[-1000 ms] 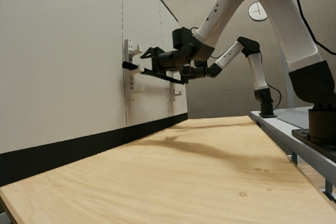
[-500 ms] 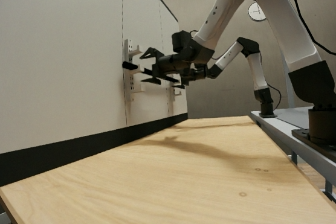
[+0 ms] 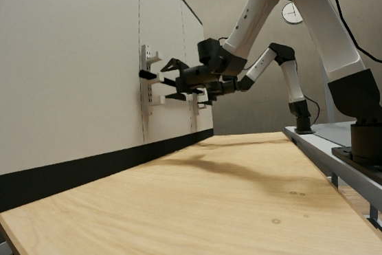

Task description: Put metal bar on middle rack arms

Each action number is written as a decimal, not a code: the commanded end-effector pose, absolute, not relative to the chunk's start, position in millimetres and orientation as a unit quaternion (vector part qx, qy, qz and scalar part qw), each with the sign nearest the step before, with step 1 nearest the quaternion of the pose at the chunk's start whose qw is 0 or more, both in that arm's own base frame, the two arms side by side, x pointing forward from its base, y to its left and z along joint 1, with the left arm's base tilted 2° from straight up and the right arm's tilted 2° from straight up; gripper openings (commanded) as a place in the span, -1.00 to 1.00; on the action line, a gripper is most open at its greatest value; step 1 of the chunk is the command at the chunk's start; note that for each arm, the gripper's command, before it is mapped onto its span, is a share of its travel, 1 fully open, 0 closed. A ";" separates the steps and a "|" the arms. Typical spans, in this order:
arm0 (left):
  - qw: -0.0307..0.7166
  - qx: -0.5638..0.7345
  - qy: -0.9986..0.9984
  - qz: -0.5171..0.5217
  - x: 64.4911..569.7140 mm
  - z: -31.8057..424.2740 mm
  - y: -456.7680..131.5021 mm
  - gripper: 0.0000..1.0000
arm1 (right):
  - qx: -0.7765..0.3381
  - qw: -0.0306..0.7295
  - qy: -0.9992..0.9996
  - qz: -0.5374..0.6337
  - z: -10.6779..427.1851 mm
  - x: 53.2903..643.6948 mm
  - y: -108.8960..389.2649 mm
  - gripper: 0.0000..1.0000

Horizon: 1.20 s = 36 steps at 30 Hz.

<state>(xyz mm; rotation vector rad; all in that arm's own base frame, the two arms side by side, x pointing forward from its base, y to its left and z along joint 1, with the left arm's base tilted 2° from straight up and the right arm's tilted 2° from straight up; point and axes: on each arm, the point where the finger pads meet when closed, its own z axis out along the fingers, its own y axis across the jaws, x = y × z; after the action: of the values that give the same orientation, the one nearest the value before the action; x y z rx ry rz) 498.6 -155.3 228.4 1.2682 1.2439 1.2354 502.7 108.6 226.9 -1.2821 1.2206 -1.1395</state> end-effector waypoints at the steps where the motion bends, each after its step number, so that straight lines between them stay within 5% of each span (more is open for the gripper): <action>1: 0.485 0.505 0.500 0.509 488.1 243.3 -159.1 1.00 | -0.526 0.496 0.503 -0.473 229.5 492.6 108.1 1.00; 36: 0.496 0.498 0.497 0.509 454.7 256.7 -162.1 1.00 | -0.519 0.506 0.498 -0.476 245.2 458.6 107.2 1.00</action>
<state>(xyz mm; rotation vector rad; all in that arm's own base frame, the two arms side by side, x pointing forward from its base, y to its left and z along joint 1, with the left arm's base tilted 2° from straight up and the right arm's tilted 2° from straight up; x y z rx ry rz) 462.5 -160.1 248.3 1.2347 1.2186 1.2326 466.1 108.2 249.3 -1.2457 1.1918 -1.1485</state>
